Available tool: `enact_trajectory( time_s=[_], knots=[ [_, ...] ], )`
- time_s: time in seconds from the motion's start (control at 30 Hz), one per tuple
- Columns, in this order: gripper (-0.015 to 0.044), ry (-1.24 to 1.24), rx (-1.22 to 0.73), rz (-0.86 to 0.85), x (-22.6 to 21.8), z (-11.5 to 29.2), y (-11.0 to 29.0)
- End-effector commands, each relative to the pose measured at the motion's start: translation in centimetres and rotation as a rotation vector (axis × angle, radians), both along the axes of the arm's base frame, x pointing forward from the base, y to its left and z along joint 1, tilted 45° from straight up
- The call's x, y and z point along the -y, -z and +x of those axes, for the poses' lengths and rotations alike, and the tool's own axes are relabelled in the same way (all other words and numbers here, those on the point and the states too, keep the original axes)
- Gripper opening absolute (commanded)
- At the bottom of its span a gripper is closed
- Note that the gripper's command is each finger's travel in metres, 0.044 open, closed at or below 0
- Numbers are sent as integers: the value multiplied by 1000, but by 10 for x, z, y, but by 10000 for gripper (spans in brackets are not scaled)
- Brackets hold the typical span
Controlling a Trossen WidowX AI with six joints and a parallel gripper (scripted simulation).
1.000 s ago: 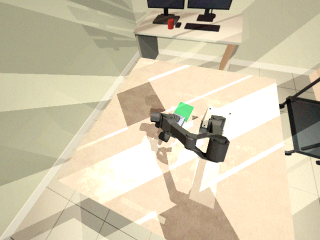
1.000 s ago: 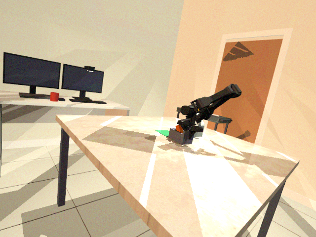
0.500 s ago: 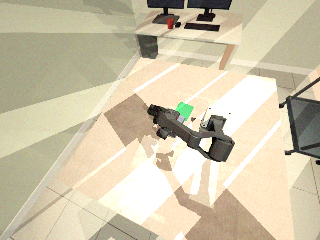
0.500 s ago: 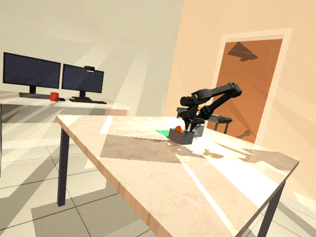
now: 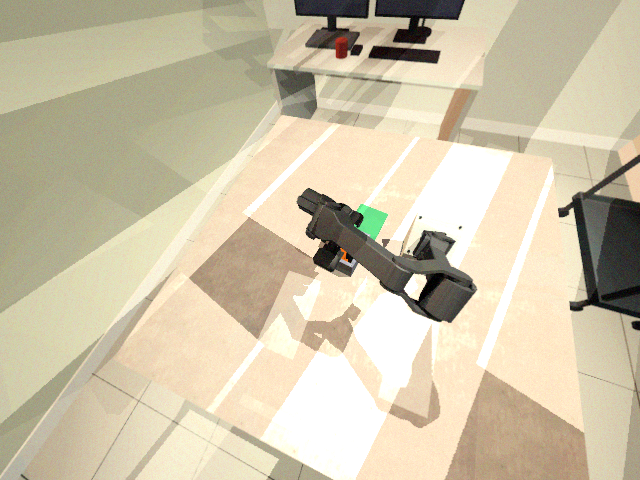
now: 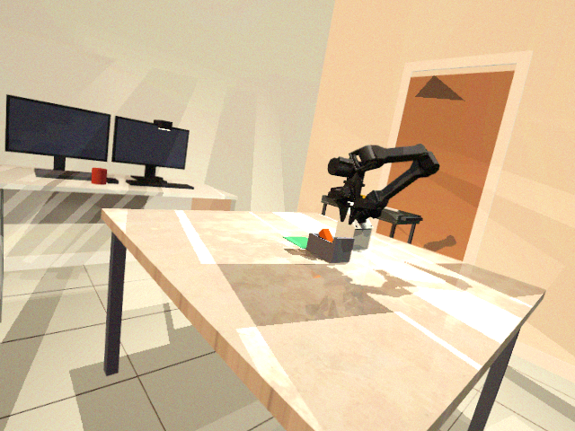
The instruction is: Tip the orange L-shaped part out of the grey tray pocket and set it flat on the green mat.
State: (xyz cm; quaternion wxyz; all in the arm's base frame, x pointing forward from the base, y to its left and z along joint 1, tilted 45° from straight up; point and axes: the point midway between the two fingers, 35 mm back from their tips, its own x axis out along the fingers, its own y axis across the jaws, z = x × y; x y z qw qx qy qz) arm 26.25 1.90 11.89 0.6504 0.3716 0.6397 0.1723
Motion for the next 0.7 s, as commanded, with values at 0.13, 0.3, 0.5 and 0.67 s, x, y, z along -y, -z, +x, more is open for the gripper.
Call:
enact_trajectory(
  time_s=[0.13, 0.3, 0.5, 0.67],
  knots=[
    [180, 5, -1, 0, 0, 1, 0],
    [180, 5, -1, 0, 0, 1, 0],
    [180, 5, -1, 0, 0, 1, 0],
    [206, -5, 8, -2, 1, 1, 1]
  ],
)
